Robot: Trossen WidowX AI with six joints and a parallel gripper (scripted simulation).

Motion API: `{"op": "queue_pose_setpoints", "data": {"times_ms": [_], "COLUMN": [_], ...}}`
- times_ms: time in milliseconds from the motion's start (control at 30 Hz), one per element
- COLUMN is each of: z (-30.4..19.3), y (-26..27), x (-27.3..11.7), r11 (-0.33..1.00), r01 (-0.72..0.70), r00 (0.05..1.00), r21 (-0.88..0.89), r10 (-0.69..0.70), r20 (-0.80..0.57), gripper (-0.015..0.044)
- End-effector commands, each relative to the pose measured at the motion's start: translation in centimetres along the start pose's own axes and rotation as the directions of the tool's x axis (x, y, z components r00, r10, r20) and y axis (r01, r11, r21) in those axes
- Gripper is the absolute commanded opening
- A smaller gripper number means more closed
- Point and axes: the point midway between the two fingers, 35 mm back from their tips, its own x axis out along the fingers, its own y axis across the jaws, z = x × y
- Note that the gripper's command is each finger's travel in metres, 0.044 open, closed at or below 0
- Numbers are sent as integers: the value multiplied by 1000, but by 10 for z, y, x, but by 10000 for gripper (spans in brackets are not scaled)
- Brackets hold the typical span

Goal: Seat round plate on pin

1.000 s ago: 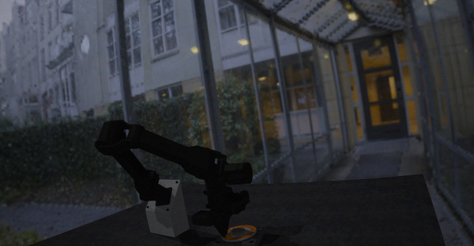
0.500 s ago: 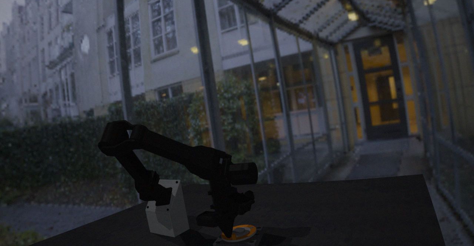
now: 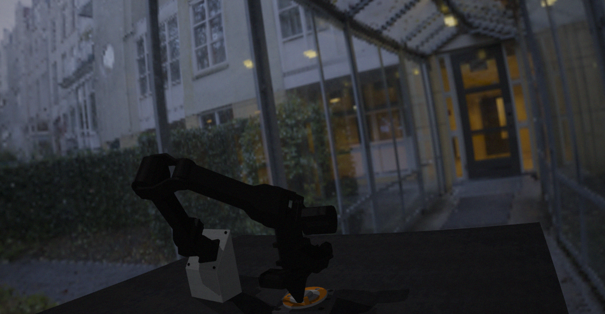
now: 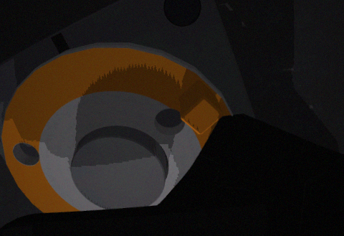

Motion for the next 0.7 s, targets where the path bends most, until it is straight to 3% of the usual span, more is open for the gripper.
{"op": "queue_pose_setpoints", "data": {"times_ms": [0, 667], "z": [6, 26], "y": [1, 19], "x": [-1, -3], "r11": [1000, 1000], "r01": [3, 2], "r00": [1000, 1000], "r21": [7, 8], "r10": [-3, -2], "r20": [3, 4], "gripper": [0, 0]}}
